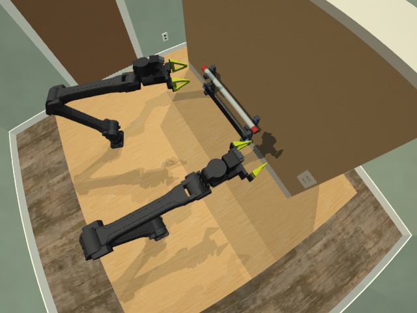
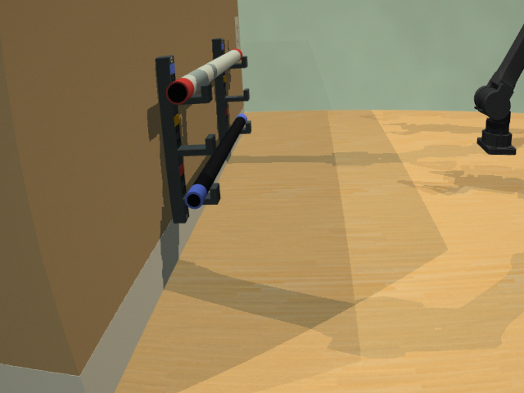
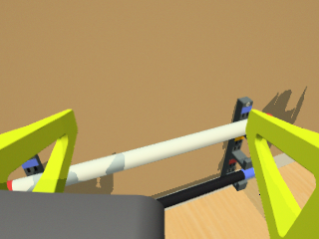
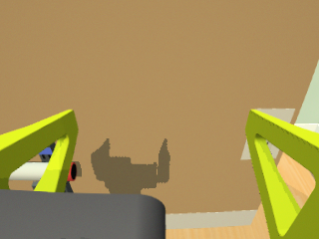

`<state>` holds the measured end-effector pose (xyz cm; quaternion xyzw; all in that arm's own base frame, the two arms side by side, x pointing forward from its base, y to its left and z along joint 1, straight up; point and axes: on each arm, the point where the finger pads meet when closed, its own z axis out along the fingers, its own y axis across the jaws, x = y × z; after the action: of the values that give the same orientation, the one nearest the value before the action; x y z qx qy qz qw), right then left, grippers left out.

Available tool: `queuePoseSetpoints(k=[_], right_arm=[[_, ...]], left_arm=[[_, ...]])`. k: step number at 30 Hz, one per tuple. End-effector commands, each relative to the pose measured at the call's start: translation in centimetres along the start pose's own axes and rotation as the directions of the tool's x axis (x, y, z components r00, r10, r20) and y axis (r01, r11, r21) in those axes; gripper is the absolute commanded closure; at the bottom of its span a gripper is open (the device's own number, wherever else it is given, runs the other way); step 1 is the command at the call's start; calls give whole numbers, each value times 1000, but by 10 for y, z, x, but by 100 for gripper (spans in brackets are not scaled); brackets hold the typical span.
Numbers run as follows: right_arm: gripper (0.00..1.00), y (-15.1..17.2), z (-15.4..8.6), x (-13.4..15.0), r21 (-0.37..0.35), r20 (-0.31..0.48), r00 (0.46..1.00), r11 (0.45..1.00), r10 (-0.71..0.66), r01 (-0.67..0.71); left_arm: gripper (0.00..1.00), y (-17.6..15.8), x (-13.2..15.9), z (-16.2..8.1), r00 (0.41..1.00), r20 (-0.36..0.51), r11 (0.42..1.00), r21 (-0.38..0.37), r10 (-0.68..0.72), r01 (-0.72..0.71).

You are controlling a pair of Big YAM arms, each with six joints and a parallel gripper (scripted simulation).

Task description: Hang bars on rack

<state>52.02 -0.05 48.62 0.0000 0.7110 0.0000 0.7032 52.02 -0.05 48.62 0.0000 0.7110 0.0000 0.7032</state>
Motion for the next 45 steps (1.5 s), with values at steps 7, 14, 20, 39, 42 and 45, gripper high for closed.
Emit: queuePoseSetpoints(k=[7,14,20,39,42,45], right_arm=[[0,0,-1,-6,0,11,1000,1000,0,0],[0,0,-1,-6,0,11,1000,1000,0,0],[0,6,0,7,0,1,999,999,-37,37],[0,41,-2,45,-2,5,969,969,-245,245],[0,47,-3,52,-2,6,959,959,-283,283],[0,53,-3,58,-2,7,948,948,-320,320]], left_arm=[[0,0,-6,-1,1000,11,1000,0,0,0],[0,0,-6,-1,1000,11,1000,0,0,0],[0,2,7,0,999,-7,999,-7,36,-36],[0,14,45,-1,969,-51,969,-43,240,-242],[0,16,51,-1,959,-60,959,-48,276,-279],[0,18,58,-1,948,-69,947,-53,312,-316]])
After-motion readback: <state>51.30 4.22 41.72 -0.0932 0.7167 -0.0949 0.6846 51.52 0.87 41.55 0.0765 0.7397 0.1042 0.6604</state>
